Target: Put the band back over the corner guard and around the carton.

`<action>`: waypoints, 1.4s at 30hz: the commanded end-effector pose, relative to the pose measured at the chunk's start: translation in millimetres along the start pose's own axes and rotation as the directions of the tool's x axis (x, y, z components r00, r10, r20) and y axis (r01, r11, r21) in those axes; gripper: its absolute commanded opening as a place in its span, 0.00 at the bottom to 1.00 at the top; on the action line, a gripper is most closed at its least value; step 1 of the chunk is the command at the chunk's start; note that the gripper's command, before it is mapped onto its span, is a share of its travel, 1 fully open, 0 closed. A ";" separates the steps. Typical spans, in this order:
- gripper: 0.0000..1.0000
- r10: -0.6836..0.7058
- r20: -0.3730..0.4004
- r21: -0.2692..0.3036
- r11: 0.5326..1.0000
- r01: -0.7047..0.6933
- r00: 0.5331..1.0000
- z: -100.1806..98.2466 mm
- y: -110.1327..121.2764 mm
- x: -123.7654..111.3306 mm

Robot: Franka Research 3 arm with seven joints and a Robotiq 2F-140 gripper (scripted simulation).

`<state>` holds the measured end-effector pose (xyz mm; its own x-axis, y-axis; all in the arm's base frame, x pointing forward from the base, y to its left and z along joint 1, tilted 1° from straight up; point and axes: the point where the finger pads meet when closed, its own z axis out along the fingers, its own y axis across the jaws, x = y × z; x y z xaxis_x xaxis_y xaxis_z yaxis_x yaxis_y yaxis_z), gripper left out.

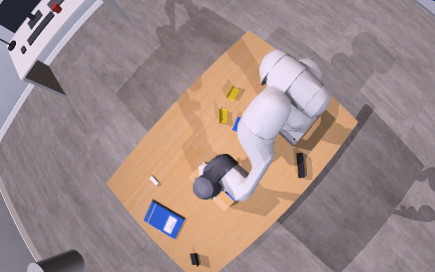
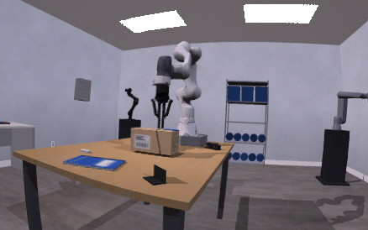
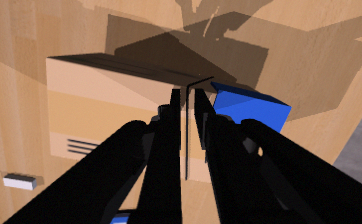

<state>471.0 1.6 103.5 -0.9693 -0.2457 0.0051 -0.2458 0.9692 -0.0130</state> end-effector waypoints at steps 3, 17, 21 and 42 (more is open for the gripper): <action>0.18 0.006 0.002 0.002 1.000 -0.006 1.000 0.9 -1.1 -0.5; 0.18 0.006 0.002 0.002 1.000 -0.006 1.000 3.1 -0.5 -0.1; 0.18 0.006 0.002 0.002 1.000 -0.006 1.000 3.8 -0.3 0.1; 0.18 0.006 0.002 0.002 1.000 -0.006 1.000 5.3 0.1 0.4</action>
<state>469.9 1.6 98.5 -0.9698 -0.2437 0.0046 -0.2438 0.9697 -0.0131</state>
